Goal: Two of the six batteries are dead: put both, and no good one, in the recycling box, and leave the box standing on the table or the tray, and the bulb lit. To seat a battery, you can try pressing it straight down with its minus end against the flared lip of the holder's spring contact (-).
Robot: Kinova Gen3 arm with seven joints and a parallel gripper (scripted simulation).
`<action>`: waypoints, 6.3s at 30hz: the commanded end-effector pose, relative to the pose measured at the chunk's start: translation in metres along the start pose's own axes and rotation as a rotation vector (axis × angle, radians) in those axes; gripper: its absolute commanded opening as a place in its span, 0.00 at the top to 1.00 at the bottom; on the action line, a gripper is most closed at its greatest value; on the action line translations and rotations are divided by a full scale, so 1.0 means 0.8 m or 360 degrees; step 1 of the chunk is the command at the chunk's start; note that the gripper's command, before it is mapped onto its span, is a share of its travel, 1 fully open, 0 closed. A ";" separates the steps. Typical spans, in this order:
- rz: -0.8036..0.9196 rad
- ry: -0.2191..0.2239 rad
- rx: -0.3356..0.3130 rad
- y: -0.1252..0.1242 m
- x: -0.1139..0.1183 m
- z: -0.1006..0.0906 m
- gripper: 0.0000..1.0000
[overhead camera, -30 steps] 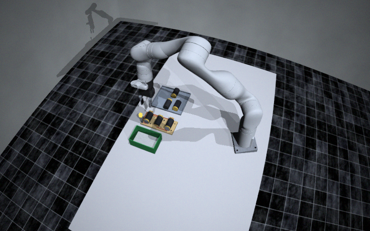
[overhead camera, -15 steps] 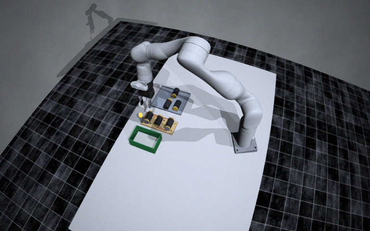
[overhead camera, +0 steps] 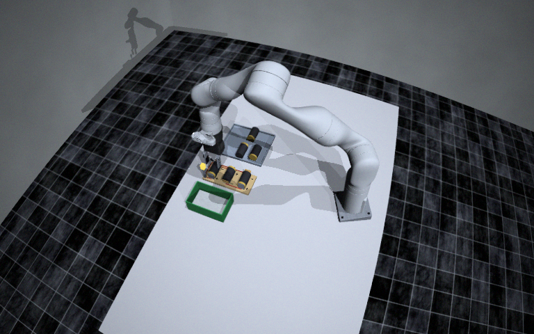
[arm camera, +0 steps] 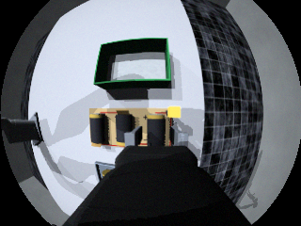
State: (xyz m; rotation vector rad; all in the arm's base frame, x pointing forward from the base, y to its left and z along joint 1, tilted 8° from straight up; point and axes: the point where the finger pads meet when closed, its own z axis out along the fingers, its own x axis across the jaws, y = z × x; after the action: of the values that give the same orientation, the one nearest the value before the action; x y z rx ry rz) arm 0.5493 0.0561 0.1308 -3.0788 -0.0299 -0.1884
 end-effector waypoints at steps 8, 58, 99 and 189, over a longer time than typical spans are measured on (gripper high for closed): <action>0.0004 -0.0004 -0.0004 0.002 0.000 0.002 0.10; 0.0004 -0.0004 -0.0004 0.002 0.001 0.002 0.10; 0.0004 -0.0004 -0.0004 0.002 0.001 0.047 0.10; 0.0004 -0.0004 -0.0004 0.002 0.001 -0.095 0.43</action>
State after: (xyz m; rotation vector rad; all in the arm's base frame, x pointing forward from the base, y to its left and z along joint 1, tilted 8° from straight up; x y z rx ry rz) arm 0.5397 0.0490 0.2023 -3.0842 -0.0231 -0.1744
